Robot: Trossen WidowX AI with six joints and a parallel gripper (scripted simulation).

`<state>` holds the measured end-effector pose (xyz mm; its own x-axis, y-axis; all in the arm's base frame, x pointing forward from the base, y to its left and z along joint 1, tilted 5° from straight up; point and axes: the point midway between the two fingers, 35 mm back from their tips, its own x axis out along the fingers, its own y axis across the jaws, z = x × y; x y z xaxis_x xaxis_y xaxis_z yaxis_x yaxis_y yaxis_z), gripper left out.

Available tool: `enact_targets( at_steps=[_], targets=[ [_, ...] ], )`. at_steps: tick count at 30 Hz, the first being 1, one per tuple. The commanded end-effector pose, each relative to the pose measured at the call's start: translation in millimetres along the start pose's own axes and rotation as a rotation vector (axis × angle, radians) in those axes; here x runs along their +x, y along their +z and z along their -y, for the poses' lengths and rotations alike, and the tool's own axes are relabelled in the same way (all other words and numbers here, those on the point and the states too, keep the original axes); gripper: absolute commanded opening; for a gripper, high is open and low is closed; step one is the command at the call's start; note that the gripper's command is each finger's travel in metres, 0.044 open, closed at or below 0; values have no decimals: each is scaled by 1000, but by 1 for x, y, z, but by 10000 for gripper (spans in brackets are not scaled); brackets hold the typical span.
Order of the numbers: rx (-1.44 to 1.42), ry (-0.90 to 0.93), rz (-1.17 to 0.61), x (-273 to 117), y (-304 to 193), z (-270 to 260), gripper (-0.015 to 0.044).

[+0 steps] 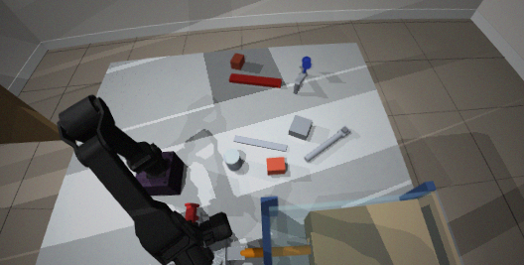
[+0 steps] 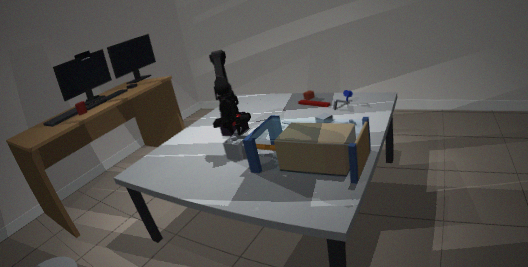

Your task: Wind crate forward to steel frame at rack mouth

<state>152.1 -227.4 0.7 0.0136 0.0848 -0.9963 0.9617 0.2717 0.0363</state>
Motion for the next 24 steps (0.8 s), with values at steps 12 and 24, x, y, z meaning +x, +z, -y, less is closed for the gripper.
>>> enact_targets(
  at_steps=[12,24],
  targets=[
    [90,12,4,4,0,-5,0],
    [60,11,2,4,0,-3,0]
  ],
)
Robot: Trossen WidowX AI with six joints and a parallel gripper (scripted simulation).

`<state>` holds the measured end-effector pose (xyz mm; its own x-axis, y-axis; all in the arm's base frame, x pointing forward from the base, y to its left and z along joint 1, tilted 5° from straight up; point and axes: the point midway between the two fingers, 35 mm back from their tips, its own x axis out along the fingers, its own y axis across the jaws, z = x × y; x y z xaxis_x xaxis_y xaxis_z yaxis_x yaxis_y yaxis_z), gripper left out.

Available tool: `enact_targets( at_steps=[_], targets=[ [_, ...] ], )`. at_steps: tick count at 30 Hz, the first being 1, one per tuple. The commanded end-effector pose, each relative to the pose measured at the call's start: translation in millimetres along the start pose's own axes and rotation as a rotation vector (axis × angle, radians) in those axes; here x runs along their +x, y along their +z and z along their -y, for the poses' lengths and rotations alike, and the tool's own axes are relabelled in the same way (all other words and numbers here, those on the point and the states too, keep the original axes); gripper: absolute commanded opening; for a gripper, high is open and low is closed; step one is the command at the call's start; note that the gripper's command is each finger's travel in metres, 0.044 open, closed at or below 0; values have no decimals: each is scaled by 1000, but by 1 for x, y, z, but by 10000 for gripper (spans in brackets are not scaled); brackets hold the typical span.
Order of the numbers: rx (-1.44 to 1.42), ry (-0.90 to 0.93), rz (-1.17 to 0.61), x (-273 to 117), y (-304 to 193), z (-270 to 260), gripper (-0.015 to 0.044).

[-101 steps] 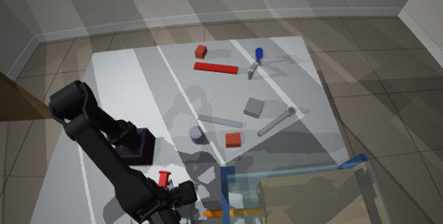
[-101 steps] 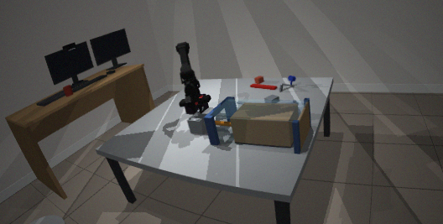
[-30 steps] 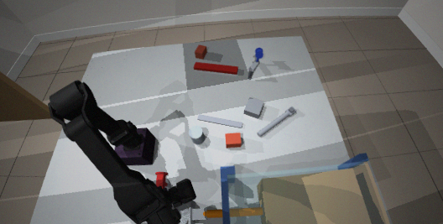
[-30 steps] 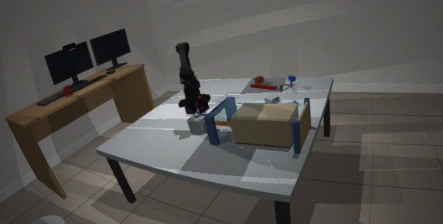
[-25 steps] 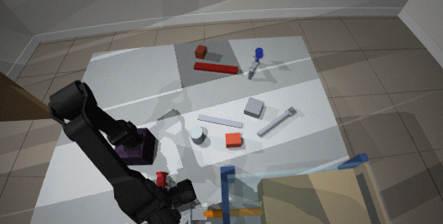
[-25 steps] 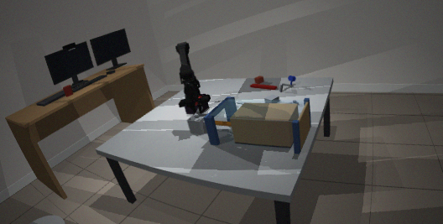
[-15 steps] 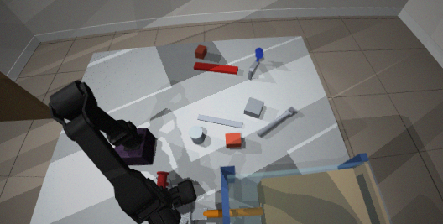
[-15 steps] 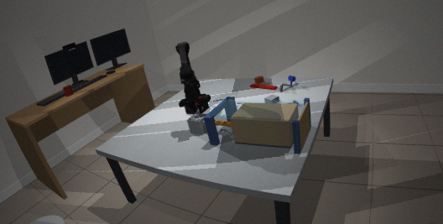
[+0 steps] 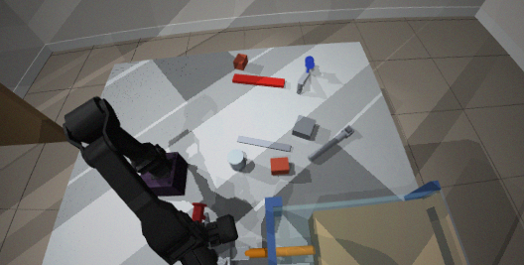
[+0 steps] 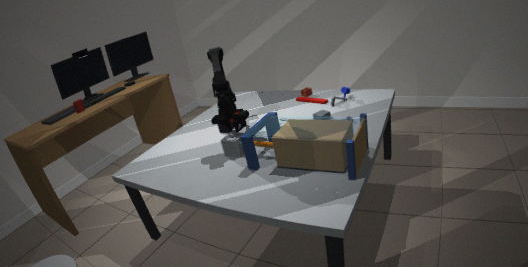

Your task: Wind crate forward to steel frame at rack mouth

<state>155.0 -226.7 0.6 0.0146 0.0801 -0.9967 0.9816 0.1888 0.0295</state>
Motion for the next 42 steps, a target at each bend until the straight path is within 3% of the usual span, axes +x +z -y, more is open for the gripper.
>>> enact_targets(
  at_steps=[1,32,42],
  targets=[
    [-25,11,-3,4,0,0,0],
    [54,13,1,4,0,-4,0],
    [-50,10,-5,4,0,0,0]
  ],
)
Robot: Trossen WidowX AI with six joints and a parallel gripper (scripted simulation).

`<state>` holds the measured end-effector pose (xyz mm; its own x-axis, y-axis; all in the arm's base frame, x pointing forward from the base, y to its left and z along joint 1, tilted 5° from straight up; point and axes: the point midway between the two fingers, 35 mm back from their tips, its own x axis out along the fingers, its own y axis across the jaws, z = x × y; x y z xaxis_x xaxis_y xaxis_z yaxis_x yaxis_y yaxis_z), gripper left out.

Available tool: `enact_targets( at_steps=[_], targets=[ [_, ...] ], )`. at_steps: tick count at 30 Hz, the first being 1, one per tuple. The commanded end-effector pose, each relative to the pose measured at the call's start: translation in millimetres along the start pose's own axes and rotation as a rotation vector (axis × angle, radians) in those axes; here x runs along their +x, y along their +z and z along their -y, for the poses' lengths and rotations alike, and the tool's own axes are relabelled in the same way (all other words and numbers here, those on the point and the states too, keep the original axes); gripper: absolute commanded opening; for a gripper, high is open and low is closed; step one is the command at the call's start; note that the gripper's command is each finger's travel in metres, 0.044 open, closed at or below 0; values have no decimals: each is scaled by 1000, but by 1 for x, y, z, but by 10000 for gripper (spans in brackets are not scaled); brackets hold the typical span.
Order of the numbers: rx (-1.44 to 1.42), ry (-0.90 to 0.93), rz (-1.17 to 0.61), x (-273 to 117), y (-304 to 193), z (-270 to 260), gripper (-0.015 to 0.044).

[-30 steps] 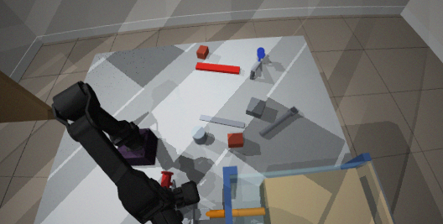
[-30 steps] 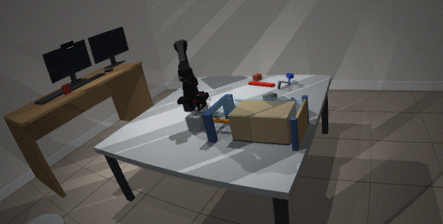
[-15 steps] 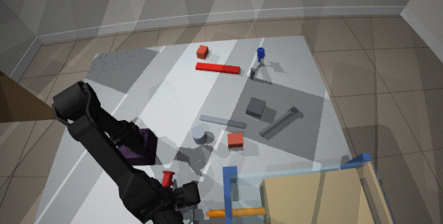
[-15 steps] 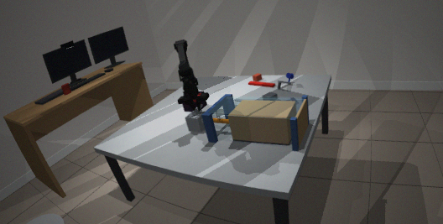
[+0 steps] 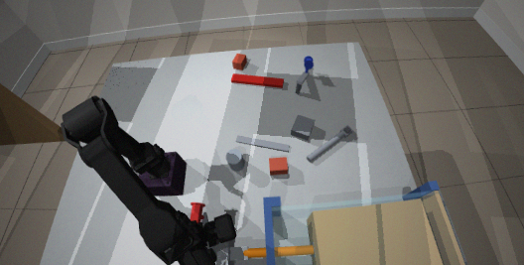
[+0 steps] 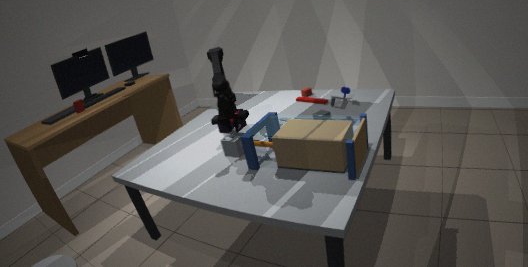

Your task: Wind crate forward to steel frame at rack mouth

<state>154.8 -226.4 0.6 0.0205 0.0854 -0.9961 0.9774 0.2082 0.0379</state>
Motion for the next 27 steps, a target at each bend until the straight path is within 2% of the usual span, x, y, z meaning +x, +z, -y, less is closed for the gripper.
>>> enact_targets(
  at_steps=[1,27],
  targets=[
    [-29,3,-1,4,0,0,0],
    [-20,3,0,4,0,0,0]
  ],
)
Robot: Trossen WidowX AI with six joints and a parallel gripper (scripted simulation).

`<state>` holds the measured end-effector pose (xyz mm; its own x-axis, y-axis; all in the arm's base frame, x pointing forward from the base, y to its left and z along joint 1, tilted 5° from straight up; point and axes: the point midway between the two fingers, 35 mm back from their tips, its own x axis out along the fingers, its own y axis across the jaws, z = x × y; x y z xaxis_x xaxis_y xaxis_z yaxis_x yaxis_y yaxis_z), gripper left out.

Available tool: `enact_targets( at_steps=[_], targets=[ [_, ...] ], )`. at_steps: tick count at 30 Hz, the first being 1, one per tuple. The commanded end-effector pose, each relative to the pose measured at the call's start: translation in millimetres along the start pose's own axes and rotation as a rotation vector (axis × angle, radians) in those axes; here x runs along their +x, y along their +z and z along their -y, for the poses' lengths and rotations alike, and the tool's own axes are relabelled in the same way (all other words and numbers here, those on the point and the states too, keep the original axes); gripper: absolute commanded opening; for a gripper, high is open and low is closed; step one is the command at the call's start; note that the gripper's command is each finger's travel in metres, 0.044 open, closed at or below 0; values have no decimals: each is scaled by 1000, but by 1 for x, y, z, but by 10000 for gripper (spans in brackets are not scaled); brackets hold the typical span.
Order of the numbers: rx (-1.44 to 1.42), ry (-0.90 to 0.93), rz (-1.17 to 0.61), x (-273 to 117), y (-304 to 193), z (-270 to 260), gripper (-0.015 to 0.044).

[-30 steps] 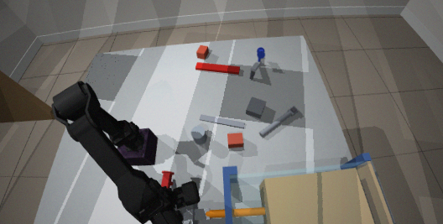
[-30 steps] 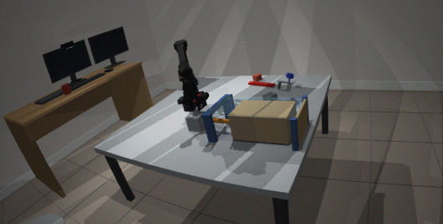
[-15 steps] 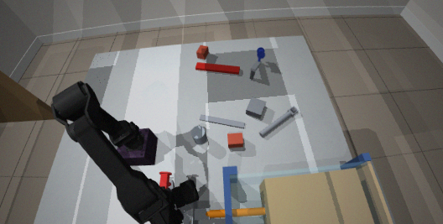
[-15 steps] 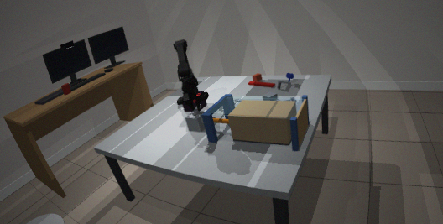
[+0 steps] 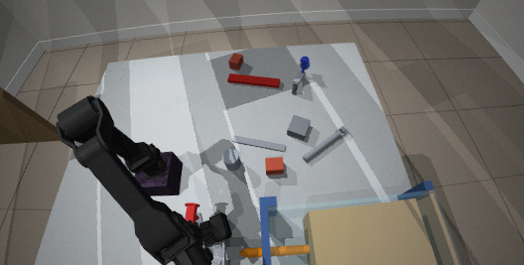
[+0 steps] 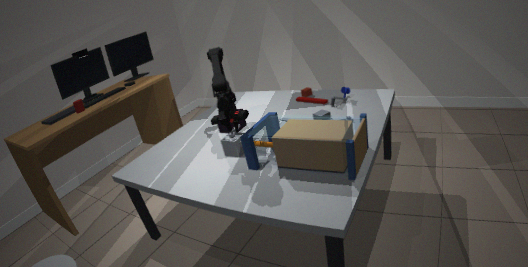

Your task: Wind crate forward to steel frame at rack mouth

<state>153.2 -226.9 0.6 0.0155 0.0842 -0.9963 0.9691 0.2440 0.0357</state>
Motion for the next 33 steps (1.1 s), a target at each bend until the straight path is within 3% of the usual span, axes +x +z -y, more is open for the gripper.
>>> enact_targets(
  at_steps=[1,12,28,33],
  targets=[
    [34,9,1,4,0,-3,0],
    [48,9,2,4,0,-3,0],
    [42,-2,3,0,0,-1,420],
    [41,-5,4,-7,2,-3,440]
  ],
)
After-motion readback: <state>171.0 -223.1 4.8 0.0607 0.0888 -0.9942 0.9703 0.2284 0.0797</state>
